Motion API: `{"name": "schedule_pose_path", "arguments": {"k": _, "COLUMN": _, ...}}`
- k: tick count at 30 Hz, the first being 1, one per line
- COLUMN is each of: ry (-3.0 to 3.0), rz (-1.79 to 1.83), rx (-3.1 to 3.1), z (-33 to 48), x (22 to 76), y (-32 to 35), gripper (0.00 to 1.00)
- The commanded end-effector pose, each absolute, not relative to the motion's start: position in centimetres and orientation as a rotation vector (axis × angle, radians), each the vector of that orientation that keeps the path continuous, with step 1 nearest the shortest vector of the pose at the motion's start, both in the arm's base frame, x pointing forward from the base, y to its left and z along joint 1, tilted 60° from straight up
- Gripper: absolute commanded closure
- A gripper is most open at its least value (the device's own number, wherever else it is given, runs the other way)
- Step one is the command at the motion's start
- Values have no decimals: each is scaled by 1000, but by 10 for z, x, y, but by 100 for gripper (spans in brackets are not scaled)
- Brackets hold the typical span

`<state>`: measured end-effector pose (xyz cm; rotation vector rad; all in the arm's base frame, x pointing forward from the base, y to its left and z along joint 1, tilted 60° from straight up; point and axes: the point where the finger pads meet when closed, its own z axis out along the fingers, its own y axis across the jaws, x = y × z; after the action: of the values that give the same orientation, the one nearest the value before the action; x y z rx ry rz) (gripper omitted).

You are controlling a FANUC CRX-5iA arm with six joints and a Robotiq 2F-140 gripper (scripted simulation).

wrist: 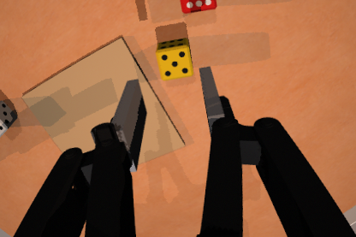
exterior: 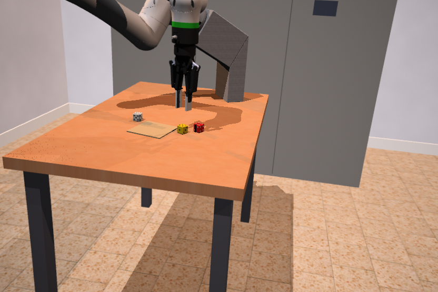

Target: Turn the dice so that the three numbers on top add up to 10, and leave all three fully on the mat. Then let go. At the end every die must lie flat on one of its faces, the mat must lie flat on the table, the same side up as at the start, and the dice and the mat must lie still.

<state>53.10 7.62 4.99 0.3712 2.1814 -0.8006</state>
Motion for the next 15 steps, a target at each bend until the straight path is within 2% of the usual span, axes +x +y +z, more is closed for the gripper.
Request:
{"name": "schedule_pose_path", "arguments": {"k": 1, "ry": 2182, "rz": -800, "rx": 371, "z": 50, "x": 531, "y": 76, "gripper": 72}}
{"name": "schedule_pose_path", "arguments": {"k": 15, "ry": 2180, "rz": -800, "rx": 371, "z": 49, "x": 532, "y": 75, "gripper": 72}}
